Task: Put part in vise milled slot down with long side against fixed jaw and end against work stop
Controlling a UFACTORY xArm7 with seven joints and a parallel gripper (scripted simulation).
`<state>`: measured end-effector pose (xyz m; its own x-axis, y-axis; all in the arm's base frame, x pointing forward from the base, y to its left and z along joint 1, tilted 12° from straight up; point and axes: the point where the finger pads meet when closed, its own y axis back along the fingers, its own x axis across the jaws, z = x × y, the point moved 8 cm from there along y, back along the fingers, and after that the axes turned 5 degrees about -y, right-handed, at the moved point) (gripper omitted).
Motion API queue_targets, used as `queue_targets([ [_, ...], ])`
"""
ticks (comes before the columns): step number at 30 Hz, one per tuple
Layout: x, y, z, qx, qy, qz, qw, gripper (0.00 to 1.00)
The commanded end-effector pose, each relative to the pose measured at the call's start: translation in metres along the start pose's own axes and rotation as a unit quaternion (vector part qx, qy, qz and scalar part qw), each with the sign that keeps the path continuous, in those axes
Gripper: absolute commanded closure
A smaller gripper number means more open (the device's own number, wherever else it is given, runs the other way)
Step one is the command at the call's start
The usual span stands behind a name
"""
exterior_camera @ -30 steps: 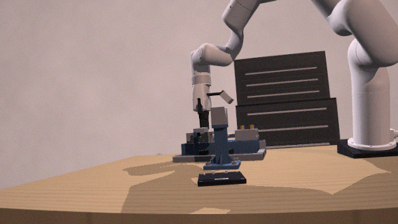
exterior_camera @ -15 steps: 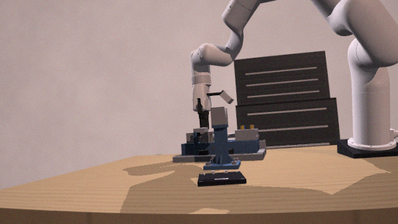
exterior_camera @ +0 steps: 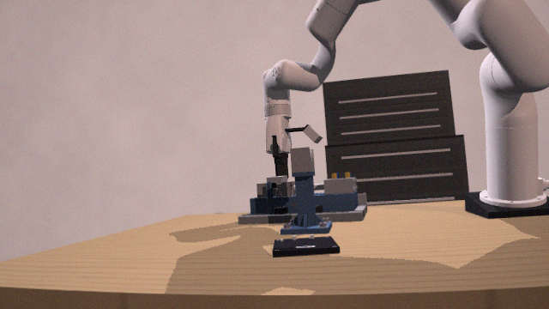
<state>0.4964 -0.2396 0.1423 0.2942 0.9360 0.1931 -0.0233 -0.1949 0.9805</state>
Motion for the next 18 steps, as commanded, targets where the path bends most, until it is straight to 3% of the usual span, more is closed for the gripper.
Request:
queue_targets([
  [1, 0.007, -0.001, 0.002, 0.0, 0.006, 0.003, 1.0, 1.0],
  [18, -0.012, -0.001, 0.004, 0.0, 0.006, 0.003, 1.0, 1.0],
])
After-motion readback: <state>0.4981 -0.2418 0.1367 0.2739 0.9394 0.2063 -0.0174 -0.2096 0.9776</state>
